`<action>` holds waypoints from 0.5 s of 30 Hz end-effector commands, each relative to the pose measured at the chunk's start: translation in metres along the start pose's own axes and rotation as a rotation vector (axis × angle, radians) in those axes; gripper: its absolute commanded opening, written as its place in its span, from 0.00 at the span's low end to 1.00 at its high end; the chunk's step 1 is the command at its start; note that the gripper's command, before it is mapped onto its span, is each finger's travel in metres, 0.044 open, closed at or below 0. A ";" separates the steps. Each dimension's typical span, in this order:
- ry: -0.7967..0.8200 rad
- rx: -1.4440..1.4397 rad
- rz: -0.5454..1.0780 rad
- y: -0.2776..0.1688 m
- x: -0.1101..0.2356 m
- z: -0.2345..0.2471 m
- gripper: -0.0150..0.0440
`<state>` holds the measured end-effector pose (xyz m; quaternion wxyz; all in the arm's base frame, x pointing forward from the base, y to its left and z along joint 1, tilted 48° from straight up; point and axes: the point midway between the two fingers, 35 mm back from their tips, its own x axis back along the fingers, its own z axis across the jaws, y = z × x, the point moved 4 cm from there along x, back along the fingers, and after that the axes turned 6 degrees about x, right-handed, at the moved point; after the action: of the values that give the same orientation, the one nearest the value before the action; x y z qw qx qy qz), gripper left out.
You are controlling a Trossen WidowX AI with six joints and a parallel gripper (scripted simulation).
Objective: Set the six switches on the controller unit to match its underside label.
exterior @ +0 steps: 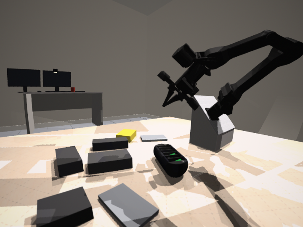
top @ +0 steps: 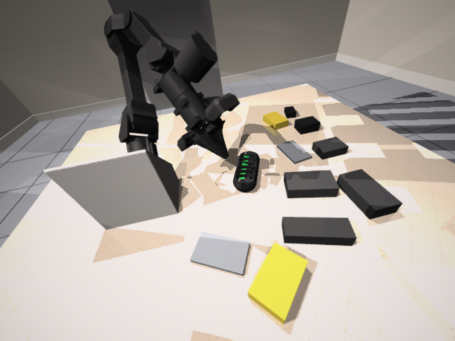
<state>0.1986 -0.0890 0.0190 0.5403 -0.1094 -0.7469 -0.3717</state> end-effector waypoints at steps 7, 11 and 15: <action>0.309 0.262 -0.296 0.056 -0.052 0.072 0.25; 0.358 0.295 -0.338 0.062 -0.057 0.085 0.25; 0.358 0.295 -0.338 0.062 -0.057 0.085 0.25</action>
<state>0.1952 0.0220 -0.0148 0.6039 0.1533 -0.6959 -0.3570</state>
